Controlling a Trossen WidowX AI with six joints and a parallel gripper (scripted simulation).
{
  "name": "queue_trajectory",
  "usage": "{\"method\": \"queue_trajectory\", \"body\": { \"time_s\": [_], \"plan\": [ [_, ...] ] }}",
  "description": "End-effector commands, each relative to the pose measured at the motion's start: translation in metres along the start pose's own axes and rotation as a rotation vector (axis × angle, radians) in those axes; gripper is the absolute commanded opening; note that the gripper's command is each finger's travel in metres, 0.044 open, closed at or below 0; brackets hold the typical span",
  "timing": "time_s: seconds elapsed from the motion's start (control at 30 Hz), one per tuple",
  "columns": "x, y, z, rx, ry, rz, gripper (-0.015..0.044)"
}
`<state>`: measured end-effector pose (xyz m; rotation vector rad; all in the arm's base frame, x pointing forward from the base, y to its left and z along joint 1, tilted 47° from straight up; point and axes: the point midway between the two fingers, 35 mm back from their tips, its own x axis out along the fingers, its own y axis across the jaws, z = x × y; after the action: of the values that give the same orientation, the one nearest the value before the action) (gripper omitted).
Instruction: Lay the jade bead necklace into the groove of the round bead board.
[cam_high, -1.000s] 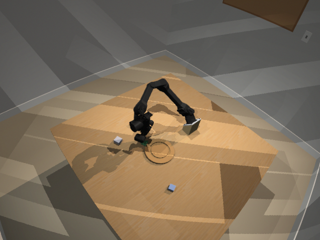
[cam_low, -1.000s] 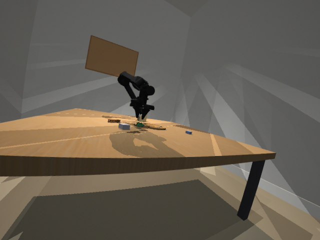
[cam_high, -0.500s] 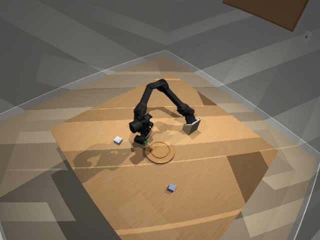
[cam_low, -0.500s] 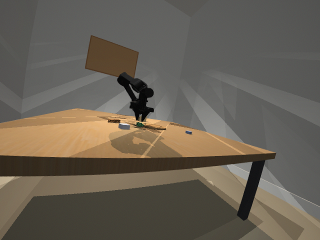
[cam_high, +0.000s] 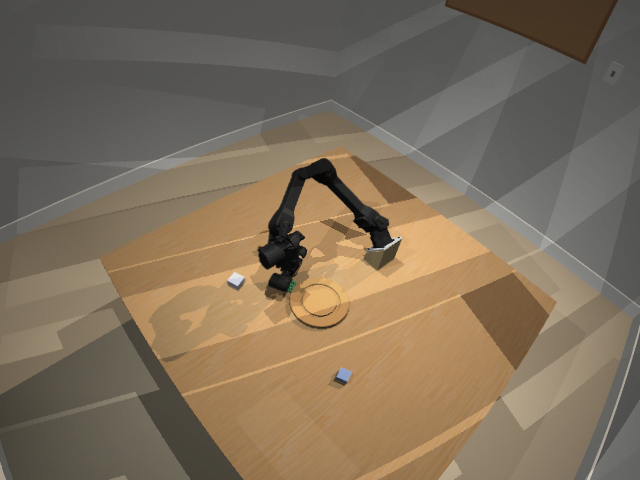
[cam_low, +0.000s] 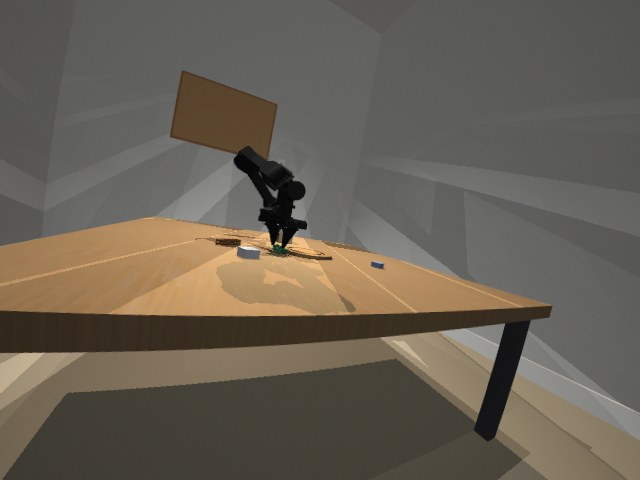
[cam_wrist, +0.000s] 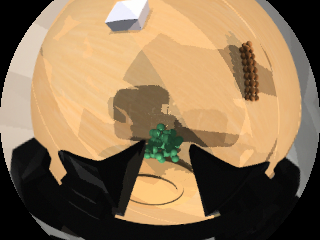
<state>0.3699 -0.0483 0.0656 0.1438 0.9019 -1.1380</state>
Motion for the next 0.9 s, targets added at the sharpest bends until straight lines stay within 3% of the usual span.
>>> {"method": "queue_trajectory", "body": {
  "time_s": [0.0, 0.23, 0.87],
  "plan": [
    [-0.0002, 0.0001, 0.0001, 0.0, 0.0, 0.0, 0.0171],
    [-0.0002, 0.0001, 0.0001, 0.0, 0.0, 0.0, 0.0],
    [-0.0002, 0.0001, 0.0001, 0.0, 0.0, 0.0, 0.0]
  ]
}}
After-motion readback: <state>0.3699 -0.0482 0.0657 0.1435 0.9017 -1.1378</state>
